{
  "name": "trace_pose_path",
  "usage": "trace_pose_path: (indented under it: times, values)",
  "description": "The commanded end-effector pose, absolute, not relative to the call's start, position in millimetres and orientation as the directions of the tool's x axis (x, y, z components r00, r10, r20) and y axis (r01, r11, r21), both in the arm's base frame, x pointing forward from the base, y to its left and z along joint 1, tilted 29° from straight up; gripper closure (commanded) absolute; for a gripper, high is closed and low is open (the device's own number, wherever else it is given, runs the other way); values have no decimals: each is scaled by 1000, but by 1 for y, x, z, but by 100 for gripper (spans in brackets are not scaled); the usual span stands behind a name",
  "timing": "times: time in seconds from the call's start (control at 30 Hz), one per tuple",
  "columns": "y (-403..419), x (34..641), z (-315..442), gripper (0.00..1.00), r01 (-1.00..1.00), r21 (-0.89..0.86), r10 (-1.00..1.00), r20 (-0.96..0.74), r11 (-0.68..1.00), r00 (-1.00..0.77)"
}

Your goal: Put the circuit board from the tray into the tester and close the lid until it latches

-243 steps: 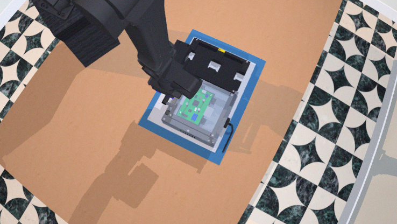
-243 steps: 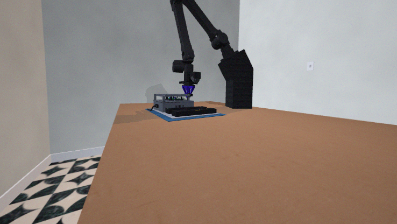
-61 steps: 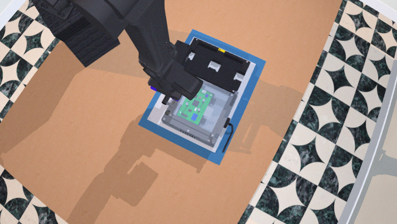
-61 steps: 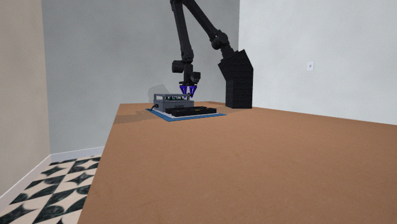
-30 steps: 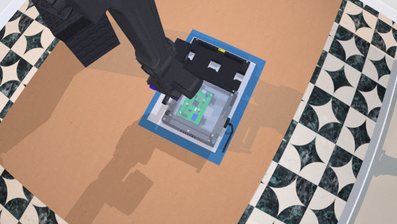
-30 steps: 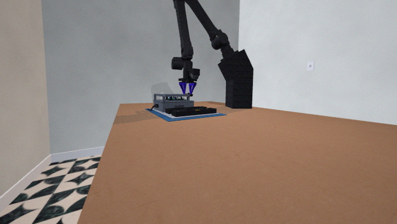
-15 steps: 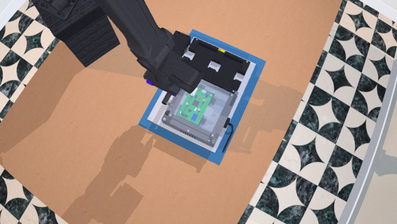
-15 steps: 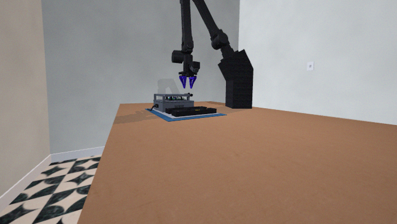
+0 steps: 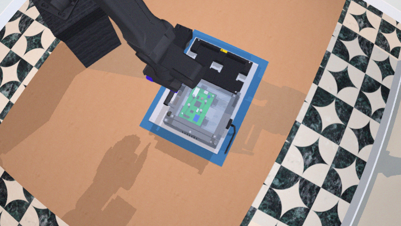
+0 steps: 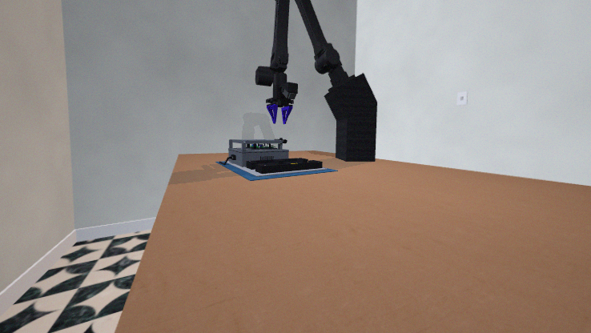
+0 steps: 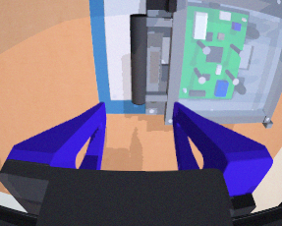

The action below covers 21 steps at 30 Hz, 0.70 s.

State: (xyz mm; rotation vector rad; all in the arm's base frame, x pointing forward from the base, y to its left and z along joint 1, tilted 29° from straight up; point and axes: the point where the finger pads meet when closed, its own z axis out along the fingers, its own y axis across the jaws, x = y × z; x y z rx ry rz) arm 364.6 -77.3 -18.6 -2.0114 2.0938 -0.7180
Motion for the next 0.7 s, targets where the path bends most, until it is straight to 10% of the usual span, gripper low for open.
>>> trace_pose_path:
  times: [0.0,0.47,0.5,0.67]
  values:
    - [-69,364,-10,52,-896,-443,-974,212,-23,-80]
    - [-67,361,-5,52,-897,-442,-974,214,-28,-75]
    - [-67,362,-5,0,-896,-443,-974,214,-28,-76]
    - [-67,364,-5,0,-895,-446,-974,214,-28,-76]
